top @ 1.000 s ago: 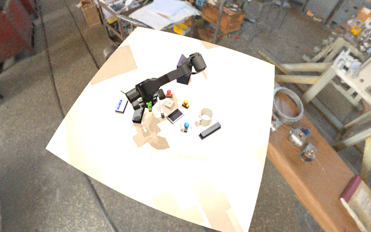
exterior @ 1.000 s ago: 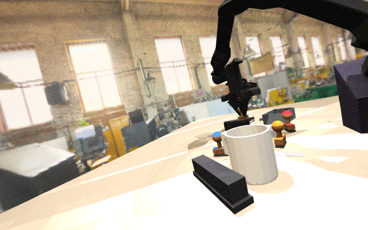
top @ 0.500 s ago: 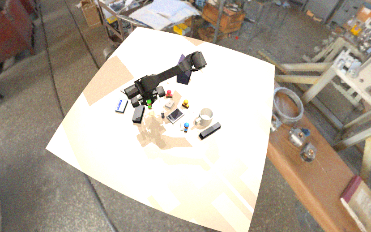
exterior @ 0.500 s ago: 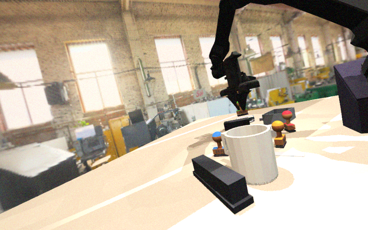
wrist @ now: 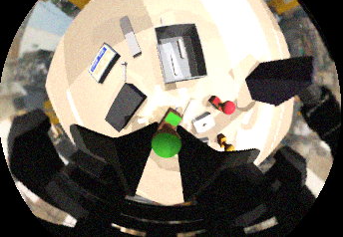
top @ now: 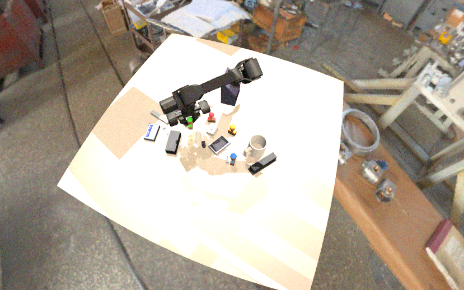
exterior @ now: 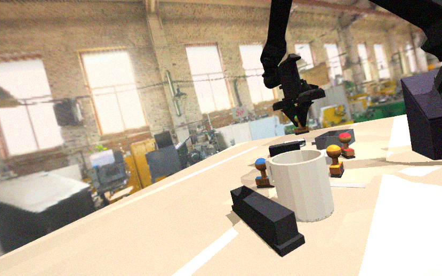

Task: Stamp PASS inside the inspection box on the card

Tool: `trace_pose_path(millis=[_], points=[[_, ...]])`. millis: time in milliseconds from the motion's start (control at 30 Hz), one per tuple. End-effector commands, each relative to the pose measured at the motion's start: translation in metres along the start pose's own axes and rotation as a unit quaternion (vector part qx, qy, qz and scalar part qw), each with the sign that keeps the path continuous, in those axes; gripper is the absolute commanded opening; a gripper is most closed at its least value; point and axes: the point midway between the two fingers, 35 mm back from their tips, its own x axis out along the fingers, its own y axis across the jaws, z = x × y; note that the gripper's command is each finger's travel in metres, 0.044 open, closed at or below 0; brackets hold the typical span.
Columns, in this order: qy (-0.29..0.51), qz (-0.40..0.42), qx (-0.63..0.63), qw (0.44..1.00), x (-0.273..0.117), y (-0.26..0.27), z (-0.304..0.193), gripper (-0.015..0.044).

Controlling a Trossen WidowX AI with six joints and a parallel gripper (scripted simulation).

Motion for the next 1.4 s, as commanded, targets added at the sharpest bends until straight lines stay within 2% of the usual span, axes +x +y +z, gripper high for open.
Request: trace_pose_path(millis=[0, 700, 1367], points=[[-0.002, 0.001, -0.002, 1.0, -0.001, -0.011, 0.01, 0.0], [-0.002, -0.002, -0.004, 1.0, 0.005, -0.079, 0.056, 0.0], [-0.002, -0.001, -0.004, 1.0, 0.032, -0.077, 0.055, 0.0]])
